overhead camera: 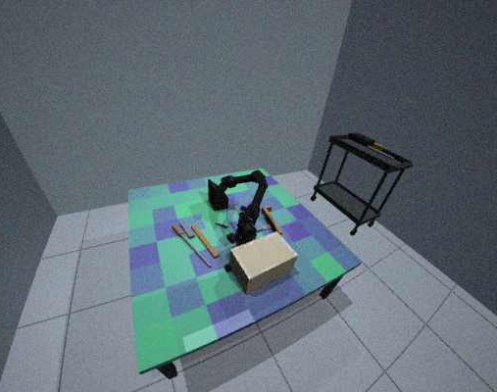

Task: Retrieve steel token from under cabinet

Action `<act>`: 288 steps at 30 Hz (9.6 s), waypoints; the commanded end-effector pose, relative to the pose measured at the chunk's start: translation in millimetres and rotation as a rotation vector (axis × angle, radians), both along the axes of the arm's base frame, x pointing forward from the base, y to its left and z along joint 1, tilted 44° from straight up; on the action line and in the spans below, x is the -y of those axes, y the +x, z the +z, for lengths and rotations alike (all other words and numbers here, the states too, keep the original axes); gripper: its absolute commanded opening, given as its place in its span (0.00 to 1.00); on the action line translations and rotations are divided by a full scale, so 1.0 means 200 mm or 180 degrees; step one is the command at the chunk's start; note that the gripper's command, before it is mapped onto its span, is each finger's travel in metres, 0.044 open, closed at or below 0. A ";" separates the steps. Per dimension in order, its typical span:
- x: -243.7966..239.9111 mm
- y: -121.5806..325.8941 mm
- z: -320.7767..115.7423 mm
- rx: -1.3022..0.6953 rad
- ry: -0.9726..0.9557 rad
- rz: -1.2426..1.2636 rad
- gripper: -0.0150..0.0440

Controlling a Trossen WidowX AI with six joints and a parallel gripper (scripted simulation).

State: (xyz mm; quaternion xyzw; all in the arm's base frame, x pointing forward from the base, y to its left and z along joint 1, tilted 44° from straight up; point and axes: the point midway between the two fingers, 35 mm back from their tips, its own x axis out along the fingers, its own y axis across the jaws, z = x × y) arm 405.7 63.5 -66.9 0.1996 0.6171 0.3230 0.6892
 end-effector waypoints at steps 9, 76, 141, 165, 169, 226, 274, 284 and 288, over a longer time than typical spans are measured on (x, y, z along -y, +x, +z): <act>-0.01 -0.03 0.00 0.0017 0.0029 0.0017 0.25; 0.05 -0.37 -0.07 0.0003 0.0026 0.0017 0.25; 0.11 -0.77 -0.16 -0.0013 0.0022 0.0017 0.25; 0.14 -0.87 -0.18 0.0015 0.0020 0.0027 0.25; 0.14 -0.87 -0.17 0.0077 0.0017 0.0093 0.25; 0.12 -0.84 -0.14 0.0893 -0.0014 0.0956 0.25; -0.09 -0.74 0.07 0.0947 -0.0007 0.1011 0.25; -0.13 -0.74 0.11 0.0948 -0.0003 0.1011 0.25; -0.14 -0.74 0.13 0.0948 -0.0002 0.1011 0.25</act>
